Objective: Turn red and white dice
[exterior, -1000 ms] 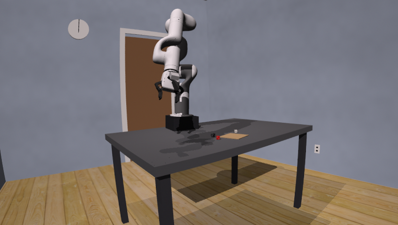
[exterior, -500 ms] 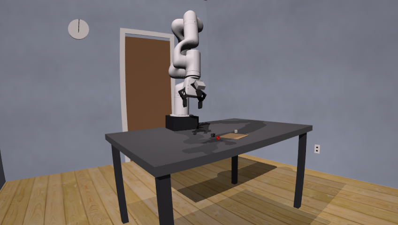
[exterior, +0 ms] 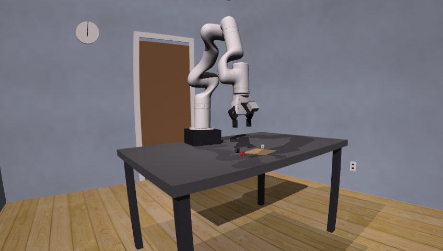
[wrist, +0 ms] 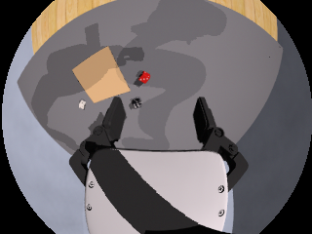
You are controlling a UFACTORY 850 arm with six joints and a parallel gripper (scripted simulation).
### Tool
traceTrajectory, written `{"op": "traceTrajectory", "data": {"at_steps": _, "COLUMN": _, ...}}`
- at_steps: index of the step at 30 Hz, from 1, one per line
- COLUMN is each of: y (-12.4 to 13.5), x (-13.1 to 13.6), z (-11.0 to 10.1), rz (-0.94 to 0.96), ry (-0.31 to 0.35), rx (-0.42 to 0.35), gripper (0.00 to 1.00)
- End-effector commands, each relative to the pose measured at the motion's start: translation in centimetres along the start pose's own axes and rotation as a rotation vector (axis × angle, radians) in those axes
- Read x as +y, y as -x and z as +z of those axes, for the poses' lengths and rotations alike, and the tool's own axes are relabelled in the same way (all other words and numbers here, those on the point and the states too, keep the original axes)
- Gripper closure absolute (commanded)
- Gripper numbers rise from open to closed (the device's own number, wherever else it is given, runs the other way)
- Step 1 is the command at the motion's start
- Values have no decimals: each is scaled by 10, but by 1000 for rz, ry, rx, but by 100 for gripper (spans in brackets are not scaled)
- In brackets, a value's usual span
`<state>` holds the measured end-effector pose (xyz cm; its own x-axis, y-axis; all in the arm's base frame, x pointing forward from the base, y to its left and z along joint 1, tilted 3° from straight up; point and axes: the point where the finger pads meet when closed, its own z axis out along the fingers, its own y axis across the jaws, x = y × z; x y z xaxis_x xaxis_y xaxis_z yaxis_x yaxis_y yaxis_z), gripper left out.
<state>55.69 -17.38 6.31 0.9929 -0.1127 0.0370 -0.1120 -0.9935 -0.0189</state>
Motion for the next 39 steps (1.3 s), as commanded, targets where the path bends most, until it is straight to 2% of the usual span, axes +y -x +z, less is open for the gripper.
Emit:
{"op": "traceTrajectory", "data": {"at_steps": 1, "y": -5, "x": -26, "z": 6, "rz": -14, "ry": -24, "rx": -25, "gripper": 0}}
{"op": "traceTrajectory", "data": {"at_steps": 20, "y": -5, "x": -31, "z": 11, "rz": -17, "ry": -27, "rx": -30, "gripper": 0}}
{"op": "traceTrajectory", "data": {"at_steps": 24, "y": -4, "x": -32, "z": 31, "rz": -17, "ry": -27, "rx": -30, "gripper": 0}}
{"op": "traceTrajectory", "data": {"at_steps": 33, "y": -2, "x": -34, "z": 100, "rz": -17, "ry": -27, "rx": -30, "gripper": 0}}
{"op": "traceTrajectory", "data": {"at_steps": 39, "y": -1, "x": -35, "z": 115, "rz": -17, "ry": -27, "rx": -30, "gripper": 0}}
